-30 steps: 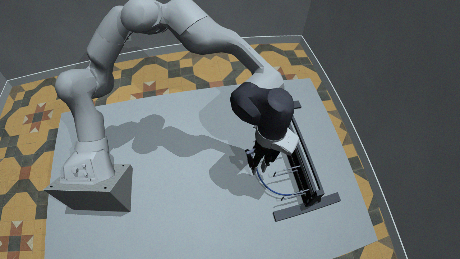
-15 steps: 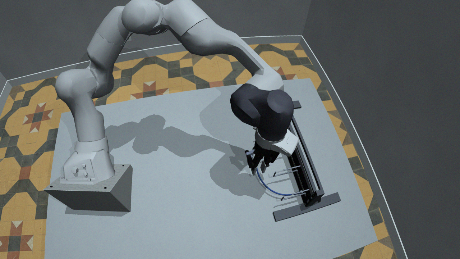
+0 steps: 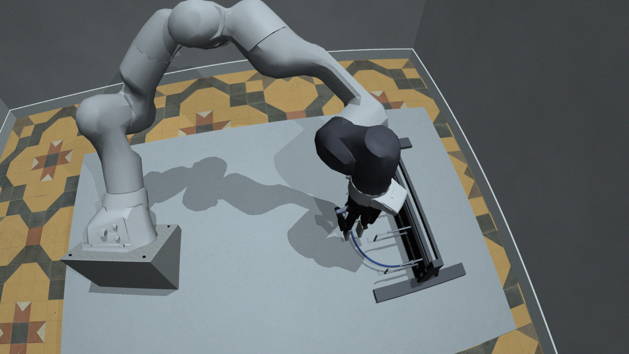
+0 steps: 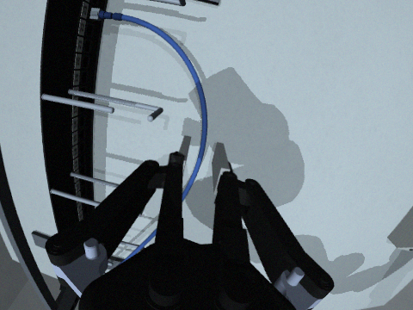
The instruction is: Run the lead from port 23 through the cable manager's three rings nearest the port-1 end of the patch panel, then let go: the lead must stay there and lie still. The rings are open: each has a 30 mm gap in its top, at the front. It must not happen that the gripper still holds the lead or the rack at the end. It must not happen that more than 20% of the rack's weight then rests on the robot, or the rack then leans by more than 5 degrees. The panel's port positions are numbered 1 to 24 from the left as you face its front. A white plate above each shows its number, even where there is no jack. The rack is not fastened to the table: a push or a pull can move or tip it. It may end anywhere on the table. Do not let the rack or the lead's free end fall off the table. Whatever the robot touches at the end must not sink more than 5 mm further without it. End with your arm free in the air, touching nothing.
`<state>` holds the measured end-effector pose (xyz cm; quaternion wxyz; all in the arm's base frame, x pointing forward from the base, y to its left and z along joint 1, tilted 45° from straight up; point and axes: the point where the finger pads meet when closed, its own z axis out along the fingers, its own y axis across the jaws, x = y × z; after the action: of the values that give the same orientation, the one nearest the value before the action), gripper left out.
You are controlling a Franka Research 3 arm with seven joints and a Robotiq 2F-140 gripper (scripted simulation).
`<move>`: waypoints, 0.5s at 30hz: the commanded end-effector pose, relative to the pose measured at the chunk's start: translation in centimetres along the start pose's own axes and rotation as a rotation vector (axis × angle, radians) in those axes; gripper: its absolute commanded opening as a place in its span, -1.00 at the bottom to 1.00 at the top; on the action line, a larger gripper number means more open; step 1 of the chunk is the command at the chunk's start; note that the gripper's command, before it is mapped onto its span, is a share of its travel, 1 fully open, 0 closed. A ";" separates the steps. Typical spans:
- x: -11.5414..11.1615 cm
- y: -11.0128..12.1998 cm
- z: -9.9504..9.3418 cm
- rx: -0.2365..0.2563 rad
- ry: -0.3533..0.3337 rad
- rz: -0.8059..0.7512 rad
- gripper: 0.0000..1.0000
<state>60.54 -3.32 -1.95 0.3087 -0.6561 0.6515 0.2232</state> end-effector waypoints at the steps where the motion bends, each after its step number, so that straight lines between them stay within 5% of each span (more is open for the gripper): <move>1: 0.0 0.0 0.4 0.002 0.000 -0.004 -0.60; 15: 0.0 0.0 0.7 0.002 0.000 -0.004 -0.60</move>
<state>60.60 -3.07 -2.25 0.3087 -0.6562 0.6516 0.2226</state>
